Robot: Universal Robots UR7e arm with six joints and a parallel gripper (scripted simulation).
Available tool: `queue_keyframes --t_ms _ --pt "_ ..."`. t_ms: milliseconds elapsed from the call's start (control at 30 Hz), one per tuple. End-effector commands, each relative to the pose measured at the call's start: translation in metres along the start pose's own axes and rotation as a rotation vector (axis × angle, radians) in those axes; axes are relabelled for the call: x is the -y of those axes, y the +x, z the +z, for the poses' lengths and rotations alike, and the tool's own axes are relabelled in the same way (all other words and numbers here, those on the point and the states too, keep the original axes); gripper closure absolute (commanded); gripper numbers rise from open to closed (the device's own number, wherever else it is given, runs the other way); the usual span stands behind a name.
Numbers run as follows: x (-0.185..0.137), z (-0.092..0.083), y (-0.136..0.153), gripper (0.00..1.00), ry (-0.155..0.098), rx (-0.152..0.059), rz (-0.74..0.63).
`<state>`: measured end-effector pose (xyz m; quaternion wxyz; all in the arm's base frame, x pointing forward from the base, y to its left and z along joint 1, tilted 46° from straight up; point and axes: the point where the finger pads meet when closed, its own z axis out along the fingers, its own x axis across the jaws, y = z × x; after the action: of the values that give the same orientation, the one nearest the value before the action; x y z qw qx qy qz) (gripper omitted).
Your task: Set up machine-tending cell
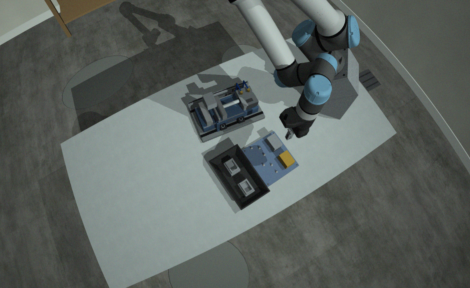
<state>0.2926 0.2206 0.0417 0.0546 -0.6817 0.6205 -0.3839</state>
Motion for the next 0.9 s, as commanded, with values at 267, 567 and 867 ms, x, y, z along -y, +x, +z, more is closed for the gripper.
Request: queue_keyframes --t_ms 267,567,867 --pt "0.000 0.001 0.000 1.00 0.001 0.001 0.000" --pt "0.000 0.008 0.000 1.00 0.001 0.001 0.000" --pt "0.000 0.019 0.000 1.00 0.001 0.001 0.000"
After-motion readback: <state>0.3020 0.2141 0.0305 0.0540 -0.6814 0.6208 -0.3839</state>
